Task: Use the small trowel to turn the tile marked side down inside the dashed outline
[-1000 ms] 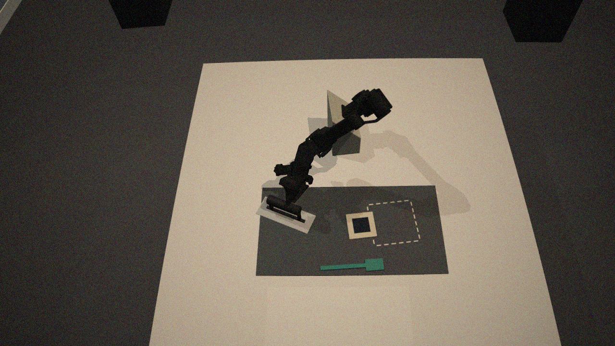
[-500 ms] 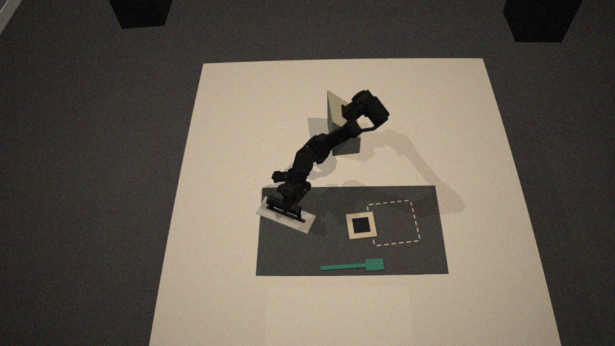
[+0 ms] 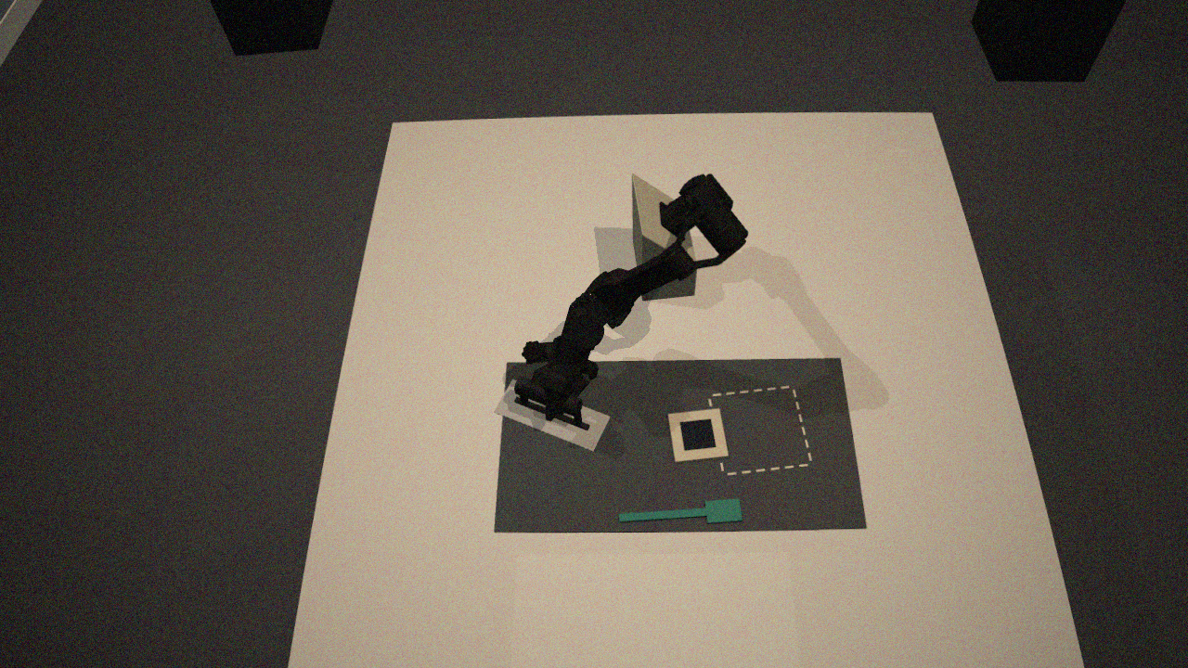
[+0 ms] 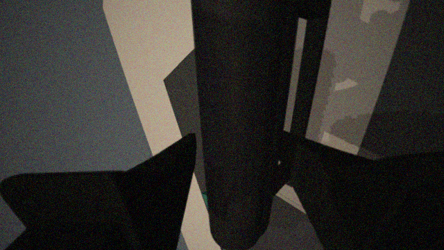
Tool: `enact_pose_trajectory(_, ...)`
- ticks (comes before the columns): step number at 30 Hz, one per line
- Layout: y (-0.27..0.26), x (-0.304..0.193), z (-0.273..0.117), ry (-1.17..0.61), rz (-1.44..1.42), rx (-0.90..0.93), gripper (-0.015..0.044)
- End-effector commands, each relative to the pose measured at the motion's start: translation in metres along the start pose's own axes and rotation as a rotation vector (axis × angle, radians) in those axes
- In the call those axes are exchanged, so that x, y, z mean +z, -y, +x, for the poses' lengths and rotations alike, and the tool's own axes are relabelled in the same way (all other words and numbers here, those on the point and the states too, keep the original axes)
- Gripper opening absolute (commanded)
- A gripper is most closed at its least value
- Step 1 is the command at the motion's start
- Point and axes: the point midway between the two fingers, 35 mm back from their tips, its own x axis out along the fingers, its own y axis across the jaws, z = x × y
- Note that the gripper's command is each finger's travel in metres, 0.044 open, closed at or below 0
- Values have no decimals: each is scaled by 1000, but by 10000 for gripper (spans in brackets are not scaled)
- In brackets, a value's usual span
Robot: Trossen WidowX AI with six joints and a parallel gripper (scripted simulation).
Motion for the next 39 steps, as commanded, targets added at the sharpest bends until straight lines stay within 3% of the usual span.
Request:
enact_pose_trajectory(1,-1,1,2,5,4,3,195)
enact_pose_trajectory(3,-1,1,2,5,4,3,142)
enact_pose_trajectory(24,-1,1,2,5,4,3,3)
enact_pose_trajectory(39,-47,1,-38,3,0,3,0)
